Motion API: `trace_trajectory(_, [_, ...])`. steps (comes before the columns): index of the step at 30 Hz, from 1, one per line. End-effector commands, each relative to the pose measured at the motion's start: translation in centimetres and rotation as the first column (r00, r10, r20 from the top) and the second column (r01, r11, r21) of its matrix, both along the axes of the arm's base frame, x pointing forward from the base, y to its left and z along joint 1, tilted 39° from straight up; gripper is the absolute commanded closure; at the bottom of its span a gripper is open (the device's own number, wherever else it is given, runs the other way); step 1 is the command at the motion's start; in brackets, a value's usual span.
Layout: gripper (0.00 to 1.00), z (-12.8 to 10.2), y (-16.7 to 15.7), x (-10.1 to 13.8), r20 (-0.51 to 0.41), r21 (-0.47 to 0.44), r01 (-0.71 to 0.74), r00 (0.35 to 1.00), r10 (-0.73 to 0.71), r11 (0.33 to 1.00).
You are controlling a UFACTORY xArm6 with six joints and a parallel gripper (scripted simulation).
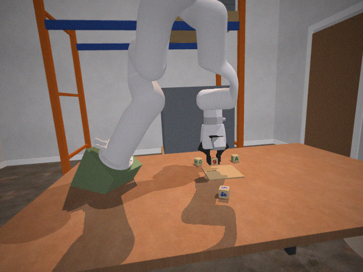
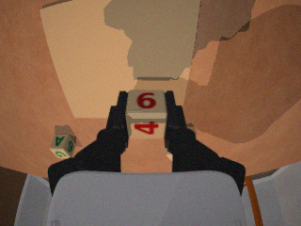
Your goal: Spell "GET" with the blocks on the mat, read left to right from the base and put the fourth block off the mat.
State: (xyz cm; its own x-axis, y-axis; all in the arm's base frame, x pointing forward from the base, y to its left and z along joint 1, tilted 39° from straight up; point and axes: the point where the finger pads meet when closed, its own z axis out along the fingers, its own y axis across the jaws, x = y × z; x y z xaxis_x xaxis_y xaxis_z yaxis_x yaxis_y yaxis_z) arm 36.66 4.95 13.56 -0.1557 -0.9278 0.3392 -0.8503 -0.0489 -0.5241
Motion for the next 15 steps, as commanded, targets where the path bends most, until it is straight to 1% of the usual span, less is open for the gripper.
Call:
trace_trajectory(1, [0.73, 3.5, 1.5, -2.2, -0.003, -0.003, 0.003, 1.000, -0.003, 1.000])
trace_trajectory(4, [0.73, 5.0, 2.2, -3.1, -0.003, -0.003, 0.003, 1.000, -0.003, 1.000])
trace_trajectory(6, [0.73, 5.5, 2.5, -3.5, -0.003, -0.003, 0.003, 1.000, -0.003, 1.000])
trace_trajectory(15, [0.73, 5.8, 2.6, -3.6, -0.003, -0.003, 0.003, 1.000, -0.003, 1.000])
